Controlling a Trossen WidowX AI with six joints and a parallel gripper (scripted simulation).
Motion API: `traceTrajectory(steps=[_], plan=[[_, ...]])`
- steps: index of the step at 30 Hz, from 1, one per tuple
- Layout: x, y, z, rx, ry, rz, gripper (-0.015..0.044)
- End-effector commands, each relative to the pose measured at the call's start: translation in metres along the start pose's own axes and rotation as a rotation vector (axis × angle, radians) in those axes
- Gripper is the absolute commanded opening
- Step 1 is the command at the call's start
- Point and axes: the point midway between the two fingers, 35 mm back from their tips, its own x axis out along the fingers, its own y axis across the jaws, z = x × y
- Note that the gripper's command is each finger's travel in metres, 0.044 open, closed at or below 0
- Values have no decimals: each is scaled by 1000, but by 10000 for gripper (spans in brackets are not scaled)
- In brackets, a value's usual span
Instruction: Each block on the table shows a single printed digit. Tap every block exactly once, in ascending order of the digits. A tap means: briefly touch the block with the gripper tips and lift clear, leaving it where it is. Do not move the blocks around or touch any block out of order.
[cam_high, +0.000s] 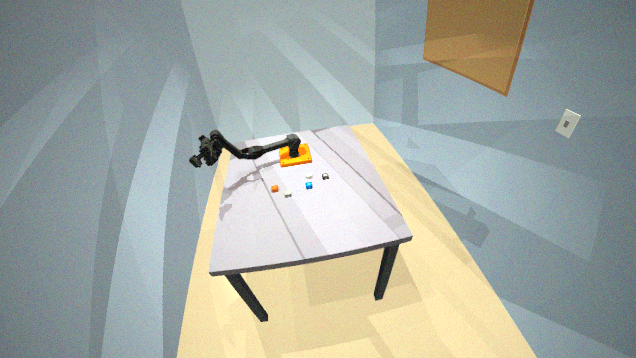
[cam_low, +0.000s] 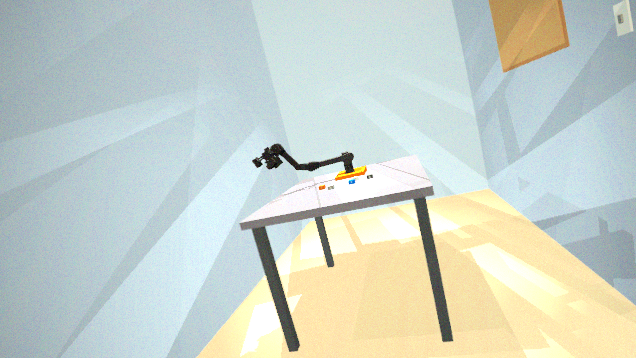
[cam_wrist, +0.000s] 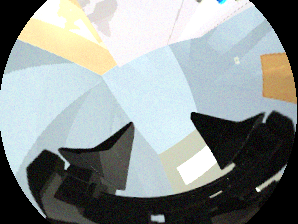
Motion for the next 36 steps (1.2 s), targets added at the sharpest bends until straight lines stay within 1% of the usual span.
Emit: traceTrajectory(steps=[1,2,3,4,7,11,17,22,26,29,32,36], plan=[[-1,-1,-4,-16,1,12,400],[-5,-4,-14,-63,7,49,400],[-20,-9,-35,-156,22,116,400],[-44,-15,-59,-269,41,196,400],[-66,-23,-80,-372,56,270,400],[-115,-51,-127,-607,82,438,400],[-182,-120,-195,-996,97,710,400],[-218,-196,-239,-1318,84,913,400],[-230,-265,-265,-1584,54,1058,400],[-227,-319,-278,-1791,20,1151,400],[-215,-373,-285,-2007,-27,1226,400],[-181,-438,-285,-2306,-110,1286,400]])
